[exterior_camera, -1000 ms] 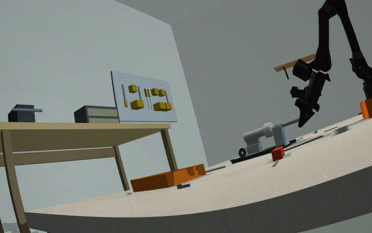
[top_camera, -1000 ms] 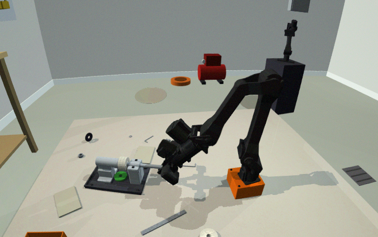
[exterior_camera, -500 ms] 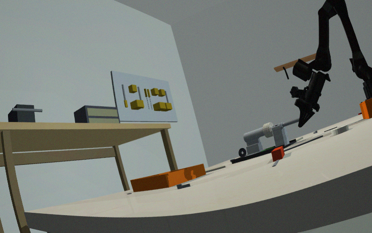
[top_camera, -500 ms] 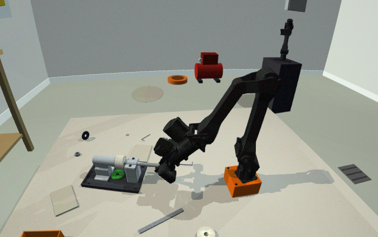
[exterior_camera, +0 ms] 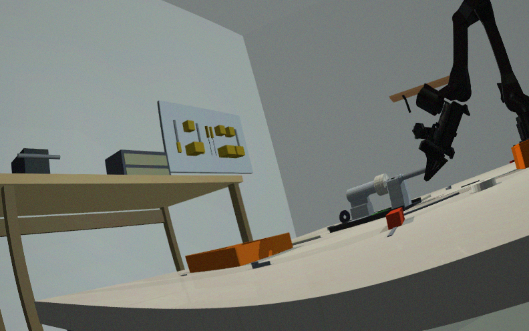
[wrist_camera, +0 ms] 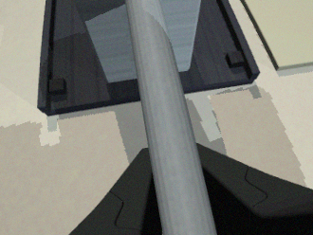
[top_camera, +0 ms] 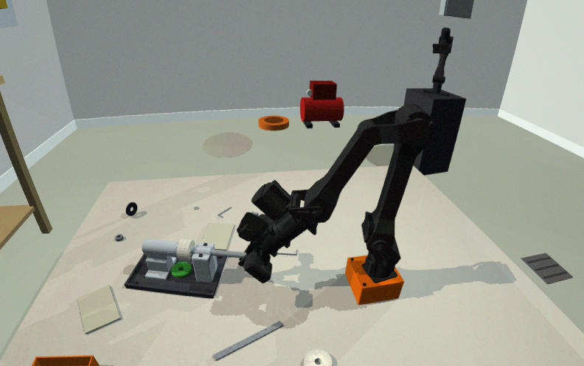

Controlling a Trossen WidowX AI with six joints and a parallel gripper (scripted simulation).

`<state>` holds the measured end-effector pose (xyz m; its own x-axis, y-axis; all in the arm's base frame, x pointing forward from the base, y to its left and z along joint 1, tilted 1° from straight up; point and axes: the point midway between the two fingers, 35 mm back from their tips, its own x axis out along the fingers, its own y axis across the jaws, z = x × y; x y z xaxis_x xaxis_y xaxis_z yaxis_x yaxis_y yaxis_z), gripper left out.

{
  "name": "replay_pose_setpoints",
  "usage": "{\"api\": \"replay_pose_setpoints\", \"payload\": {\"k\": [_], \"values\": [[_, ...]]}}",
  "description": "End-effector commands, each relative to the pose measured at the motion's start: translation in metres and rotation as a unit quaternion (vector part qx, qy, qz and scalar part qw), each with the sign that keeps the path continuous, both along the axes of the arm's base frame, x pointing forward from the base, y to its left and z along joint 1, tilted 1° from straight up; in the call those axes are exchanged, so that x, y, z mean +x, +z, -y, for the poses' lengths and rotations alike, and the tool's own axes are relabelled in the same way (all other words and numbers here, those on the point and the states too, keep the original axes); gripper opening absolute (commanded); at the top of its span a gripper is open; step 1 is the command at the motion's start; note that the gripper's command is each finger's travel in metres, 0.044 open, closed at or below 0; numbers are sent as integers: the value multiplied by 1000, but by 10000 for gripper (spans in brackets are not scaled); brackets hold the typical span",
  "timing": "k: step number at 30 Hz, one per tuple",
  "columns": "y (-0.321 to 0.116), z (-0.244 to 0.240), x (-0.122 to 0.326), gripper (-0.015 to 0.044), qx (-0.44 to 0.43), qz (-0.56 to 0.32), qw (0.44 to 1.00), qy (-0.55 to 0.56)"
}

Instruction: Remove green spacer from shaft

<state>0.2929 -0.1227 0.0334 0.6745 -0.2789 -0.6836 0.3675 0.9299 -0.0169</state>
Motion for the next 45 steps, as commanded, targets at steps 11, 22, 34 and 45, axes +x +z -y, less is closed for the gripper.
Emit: {"api": "replay_pose_setpoints", "payload": {"k": [11, 22, 34, 45], "values": [[3, 2, 4, 0, -2, 5, 1000, 1], [4, 2, 5, 0, -2, 5, 1000, 1], [4, 2, 6, 0, -2, 5, 1000, 1], [3, 2, 5, 0, -2, 4, 1000, 1]]}}
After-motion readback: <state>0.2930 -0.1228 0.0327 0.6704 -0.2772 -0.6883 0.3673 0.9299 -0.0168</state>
